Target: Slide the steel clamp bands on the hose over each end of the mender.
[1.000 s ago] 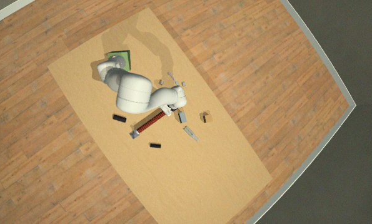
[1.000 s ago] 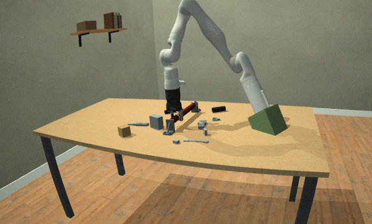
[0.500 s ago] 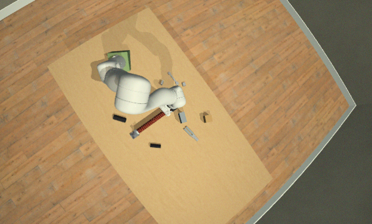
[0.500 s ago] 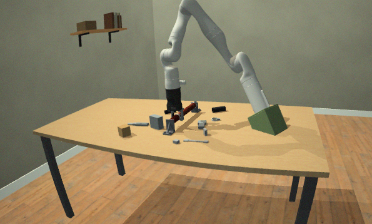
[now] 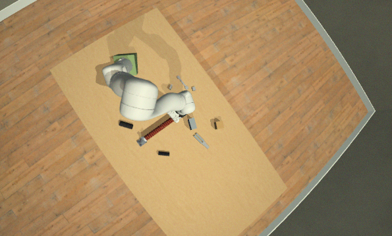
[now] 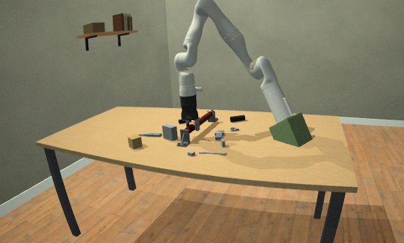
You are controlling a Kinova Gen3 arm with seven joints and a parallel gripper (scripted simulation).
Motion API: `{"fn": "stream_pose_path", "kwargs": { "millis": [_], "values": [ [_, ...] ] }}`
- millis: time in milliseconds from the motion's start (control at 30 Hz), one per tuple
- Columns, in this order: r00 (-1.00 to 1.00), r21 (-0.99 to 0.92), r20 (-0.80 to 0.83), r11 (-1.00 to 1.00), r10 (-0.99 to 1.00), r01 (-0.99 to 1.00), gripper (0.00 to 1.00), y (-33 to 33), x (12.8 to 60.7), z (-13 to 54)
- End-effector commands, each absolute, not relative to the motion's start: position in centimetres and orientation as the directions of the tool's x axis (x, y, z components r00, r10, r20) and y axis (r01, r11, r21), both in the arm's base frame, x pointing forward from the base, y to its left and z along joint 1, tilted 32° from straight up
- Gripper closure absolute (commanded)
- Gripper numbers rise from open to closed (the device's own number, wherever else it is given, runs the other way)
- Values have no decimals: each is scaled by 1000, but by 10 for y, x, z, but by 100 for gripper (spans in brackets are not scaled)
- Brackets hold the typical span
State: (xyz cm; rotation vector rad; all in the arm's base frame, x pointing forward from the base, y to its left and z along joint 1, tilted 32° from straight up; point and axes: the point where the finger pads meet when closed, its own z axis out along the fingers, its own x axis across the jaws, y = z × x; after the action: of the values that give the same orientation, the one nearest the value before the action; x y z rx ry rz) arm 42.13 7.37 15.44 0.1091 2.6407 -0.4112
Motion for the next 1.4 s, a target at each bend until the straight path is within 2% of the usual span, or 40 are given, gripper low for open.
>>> {"fn": "stream_pose_path", "kwargs": {
  "millis": [0,1367],
  "values": [
    [-888,-267,-460,953,7,146,25,69,422,156],
    [-887,-264,-463,953,7,145,25,69,425,157]
  ]
}}
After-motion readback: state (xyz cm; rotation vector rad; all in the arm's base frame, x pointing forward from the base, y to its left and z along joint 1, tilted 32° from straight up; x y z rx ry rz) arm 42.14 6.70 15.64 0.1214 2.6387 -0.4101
